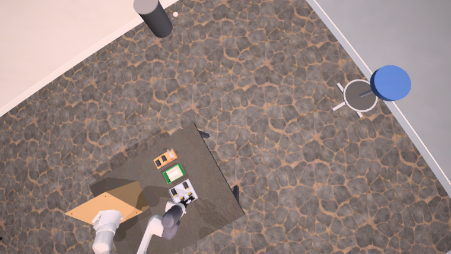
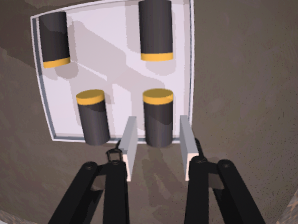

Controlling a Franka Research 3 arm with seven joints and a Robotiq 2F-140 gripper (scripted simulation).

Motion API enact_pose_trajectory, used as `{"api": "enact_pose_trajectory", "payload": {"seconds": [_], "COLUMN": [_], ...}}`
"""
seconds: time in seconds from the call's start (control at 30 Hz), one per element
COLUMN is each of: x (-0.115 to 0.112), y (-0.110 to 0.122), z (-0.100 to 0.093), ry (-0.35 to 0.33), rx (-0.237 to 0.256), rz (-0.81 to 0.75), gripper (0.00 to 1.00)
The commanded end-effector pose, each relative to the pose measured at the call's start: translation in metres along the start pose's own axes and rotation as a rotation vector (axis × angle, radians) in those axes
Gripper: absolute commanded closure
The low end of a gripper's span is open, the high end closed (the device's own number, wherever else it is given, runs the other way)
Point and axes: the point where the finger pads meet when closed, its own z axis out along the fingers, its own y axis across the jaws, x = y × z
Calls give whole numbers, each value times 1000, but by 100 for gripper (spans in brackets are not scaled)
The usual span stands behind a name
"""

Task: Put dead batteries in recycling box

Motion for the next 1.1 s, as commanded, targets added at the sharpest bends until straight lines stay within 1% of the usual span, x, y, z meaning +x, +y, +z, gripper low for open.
{"api": "enact_pose_trajectory", "payload": {"seconds": [0.0, 0.1, 0.17, 0.37, 0.67, 0.93, 0.97, 1.07], "x": [-1, -1, -1, -1, -1, -1, -1, -1], "y": [0, 0, 0, 0, 0, 0, 0, 0], "z": [9, 21, 25, 26, 35, 36, 36, 36], "ry": [0, 0, 0, 0, 0, 0, 0, 0], "rx": [-2, -2, -2, -2, -2, -2, -2, -2], "rz": [5, 5, 5, 5, 5, 5, 5, 5], "gripper": [71, 71, 71, 71, 71, 71, 84, 84]}}
